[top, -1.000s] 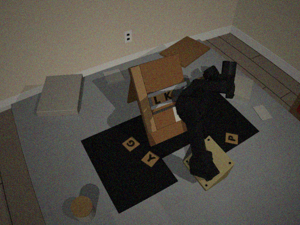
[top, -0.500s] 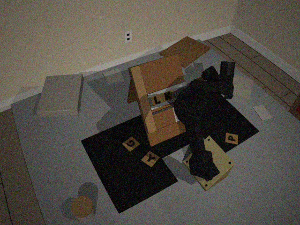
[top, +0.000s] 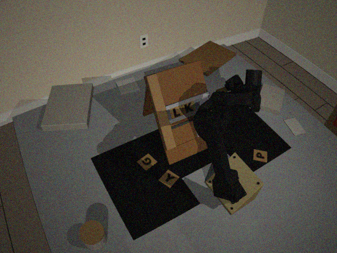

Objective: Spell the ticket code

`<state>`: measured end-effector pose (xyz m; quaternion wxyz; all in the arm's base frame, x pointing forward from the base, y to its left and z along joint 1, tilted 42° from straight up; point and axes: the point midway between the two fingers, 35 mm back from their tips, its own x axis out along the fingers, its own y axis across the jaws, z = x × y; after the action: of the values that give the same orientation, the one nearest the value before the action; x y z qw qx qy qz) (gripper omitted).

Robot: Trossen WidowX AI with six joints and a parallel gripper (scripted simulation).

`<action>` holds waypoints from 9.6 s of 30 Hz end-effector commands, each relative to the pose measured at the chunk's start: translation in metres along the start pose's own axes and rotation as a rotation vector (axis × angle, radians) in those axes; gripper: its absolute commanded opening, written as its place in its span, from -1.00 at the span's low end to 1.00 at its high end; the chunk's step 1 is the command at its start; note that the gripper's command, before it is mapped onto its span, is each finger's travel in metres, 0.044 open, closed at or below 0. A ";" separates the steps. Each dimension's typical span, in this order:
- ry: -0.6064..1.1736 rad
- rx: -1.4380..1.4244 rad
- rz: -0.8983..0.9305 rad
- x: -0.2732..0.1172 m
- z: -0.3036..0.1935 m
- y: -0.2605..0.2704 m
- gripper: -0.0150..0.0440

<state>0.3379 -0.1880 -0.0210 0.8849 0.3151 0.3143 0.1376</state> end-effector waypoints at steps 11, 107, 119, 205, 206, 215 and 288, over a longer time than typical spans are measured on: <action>0.006 0.009 0.000 0.001 -0.003 0.007 -0.49; 0.007 0.012 0.001 0.001 -0.002 0.055 -0.49; 0.007 0.012 0.002 0.001 -0.002 0.061 -0.49; 0.001 0.006 0.004 0.000 0.002 0.100 0.22; 0.004 0.010 0.003 0.000 0.002 0.100 0.31; 0.008 0.014 0.002 -0.014 0.002 0.099 0.51; 0.603 0.018 -0.021 -0.023 0.024 0.064 -0.49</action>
<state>0.3311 -0.1627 0.0486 0.8037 0.2890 0.4923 0.1679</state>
